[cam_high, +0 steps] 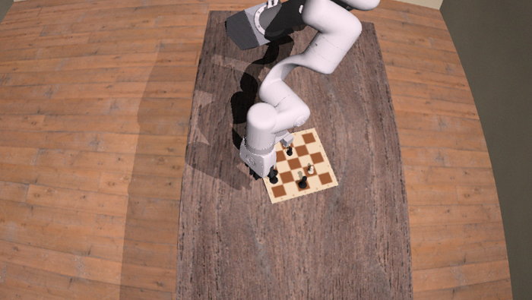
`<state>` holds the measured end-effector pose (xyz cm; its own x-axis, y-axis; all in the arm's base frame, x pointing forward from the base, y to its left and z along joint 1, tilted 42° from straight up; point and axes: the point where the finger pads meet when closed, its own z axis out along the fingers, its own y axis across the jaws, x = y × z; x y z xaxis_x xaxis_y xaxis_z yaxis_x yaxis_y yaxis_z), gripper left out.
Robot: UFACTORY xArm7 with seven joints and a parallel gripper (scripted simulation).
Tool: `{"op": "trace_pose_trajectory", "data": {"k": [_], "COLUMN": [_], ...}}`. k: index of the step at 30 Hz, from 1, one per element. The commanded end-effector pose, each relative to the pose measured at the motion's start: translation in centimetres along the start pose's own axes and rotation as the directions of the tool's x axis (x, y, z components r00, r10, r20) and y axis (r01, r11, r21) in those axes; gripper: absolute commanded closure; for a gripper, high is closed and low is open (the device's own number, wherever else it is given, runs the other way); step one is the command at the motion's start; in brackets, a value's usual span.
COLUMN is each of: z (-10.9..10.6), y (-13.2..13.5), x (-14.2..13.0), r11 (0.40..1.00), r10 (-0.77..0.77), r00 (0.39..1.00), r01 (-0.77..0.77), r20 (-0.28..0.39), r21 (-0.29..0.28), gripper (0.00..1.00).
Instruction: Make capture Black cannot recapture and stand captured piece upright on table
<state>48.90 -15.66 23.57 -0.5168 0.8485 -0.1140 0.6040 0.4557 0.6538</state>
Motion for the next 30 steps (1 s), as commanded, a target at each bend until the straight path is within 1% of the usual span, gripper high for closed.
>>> {"op": "trace_pose_trajectory", "data": {"k": [1,7,12,15,30], "z": [1.9,4.5,5.8,6.1,6.1], "y": [0.1,0.2,0.2,0.2,0.2], "x": [-0.3,-0.4,-0.4,-0.4,-0.4], "r11": [1.0,1.0,1.0,1.0,1.0], "r10": [0.0,0.0,0.0,0.0,0.0], "r00": [1.0,1.0,1.0,1.0,1.0], "r01": [0.0,0.0,0.0,0.0,0.0], "r20": [0.002,0.002,0.002,0.002,0.002], "r21": [-0.01,-0.01,-0.01,-0.01,-0.01], "gripper": [1.0,1.0,1.0,1.0,1.0]}}
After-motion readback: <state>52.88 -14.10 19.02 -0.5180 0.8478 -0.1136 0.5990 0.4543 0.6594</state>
